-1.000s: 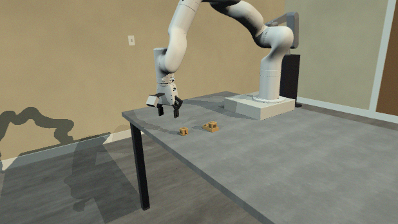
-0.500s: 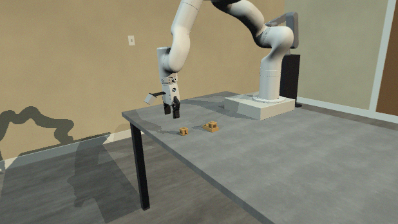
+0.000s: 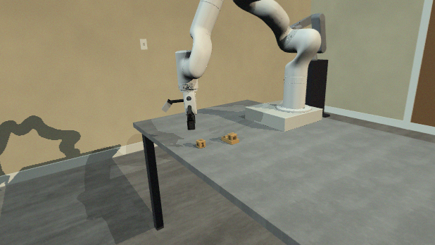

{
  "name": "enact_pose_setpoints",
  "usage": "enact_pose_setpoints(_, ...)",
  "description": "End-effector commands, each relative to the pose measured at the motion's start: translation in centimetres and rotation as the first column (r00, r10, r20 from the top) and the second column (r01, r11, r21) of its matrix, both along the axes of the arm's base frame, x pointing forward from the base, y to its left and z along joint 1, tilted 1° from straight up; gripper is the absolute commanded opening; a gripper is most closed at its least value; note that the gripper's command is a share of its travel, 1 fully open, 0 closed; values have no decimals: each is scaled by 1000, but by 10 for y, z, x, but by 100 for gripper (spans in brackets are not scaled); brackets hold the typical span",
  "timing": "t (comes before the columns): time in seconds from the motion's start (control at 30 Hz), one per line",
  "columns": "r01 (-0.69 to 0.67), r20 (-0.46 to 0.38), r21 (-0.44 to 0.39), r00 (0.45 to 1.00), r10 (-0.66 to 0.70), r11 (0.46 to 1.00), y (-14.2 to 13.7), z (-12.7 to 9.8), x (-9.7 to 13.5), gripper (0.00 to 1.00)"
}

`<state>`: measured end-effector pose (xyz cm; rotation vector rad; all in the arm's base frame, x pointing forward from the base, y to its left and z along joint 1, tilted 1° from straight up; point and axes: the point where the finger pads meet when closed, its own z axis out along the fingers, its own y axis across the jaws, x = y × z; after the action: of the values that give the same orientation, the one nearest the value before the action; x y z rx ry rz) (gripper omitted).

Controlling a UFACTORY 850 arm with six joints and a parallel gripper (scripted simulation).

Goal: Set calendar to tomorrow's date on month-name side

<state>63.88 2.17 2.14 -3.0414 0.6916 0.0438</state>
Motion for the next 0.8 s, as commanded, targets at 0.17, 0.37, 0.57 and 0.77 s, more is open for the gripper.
enact_pose_setpoints(0.17,345,0,-30,939,-345,938,9,3,-8,100)
enact_pose_setpoints(0.37,489,1,-33,872,-489,872,14,4,-12,100)
enact_pose_setpoints(0.57,669,2,-38,743,-669,742,19,6,-17,100)
enact_pose_setpoints(0.77,779,4,-41,626,-780,626,24,7,-22,100)
